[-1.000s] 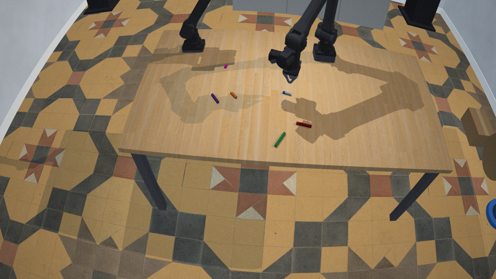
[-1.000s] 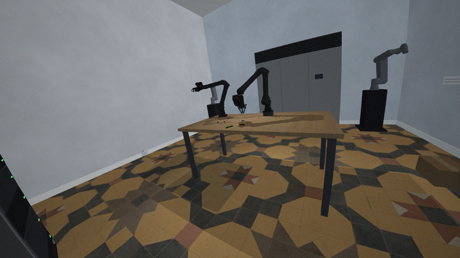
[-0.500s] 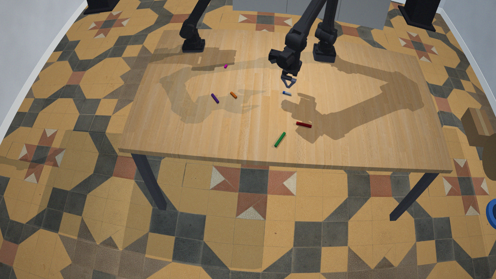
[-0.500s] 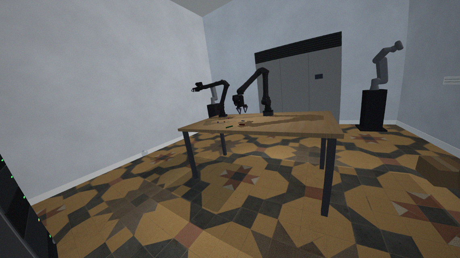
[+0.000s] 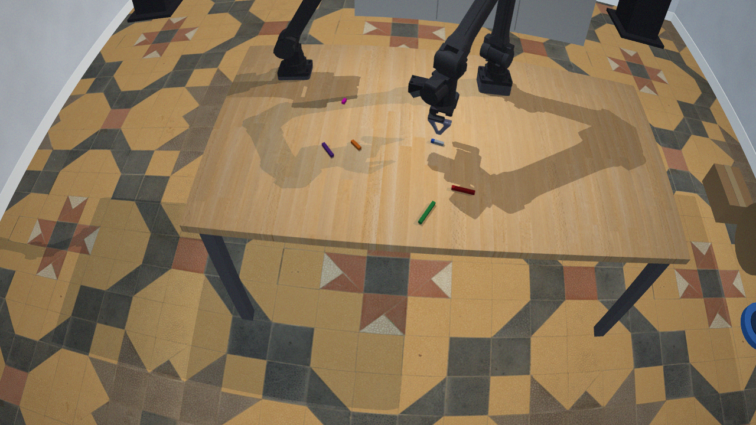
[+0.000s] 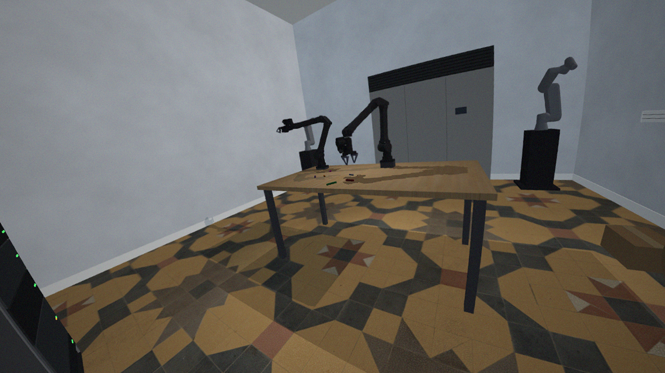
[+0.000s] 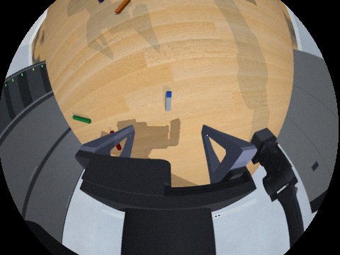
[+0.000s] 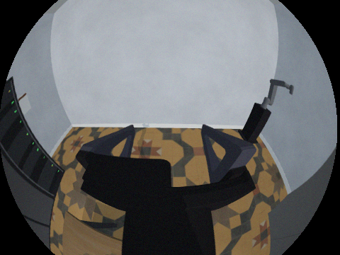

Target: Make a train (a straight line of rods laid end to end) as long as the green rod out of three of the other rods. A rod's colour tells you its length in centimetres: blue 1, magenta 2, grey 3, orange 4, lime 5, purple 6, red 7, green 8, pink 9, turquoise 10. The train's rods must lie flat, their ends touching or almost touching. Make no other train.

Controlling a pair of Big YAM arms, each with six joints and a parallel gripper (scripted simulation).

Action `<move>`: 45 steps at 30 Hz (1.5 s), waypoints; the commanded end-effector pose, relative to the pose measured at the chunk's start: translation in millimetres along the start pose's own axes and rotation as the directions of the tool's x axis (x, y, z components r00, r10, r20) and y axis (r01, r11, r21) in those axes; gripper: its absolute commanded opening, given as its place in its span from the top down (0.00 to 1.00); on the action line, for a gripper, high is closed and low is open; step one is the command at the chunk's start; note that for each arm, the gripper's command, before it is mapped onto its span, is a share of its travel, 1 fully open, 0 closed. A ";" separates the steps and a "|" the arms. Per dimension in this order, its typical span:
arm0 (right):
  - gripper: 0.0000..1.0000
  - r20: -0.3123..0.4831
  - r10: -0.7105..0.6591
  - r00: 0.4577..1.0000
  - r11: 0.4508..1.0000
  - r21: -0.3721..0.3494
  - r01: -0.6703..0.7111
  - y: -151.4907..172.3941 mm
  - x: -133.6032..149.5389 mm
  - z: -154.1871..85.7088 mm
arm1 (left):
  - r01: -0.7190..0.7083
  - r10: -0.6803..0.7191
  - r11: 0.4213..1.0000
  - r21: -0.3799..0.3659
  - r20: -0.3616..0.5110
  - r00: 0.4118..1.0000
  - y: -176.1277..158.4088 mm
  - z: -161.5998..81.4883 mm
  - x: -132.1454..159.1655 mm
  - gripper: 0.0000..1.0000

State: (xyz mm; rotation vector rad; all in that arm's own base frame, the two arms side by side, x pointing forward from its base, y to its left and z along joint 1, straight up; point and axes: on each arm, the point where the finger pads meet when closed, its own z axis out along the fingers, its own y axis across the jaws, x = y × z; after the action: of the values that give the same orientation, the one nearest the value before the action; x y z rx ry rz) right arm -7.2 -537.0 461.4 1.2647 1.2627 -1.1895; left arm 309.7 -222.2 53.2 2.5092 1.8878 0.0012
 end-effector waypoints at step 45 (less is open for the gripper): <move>0.00 0.070 0.009 0.997 1.000 0.012 -0.010 -5.8 -39.5 5.0 | 0.954 -0.954 0.298 0.003 0.028 0.298 77.1 -9.8 -123.2 0.00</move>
State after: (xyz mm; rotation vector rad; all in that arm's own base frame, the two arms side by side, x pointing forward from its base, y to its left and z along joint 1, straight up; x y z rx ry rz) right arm -7.2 -537.0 461.4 1.2647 1.2627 -1.1895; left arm 339.9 -336.8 52.8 1.1080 2.9345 -0.0084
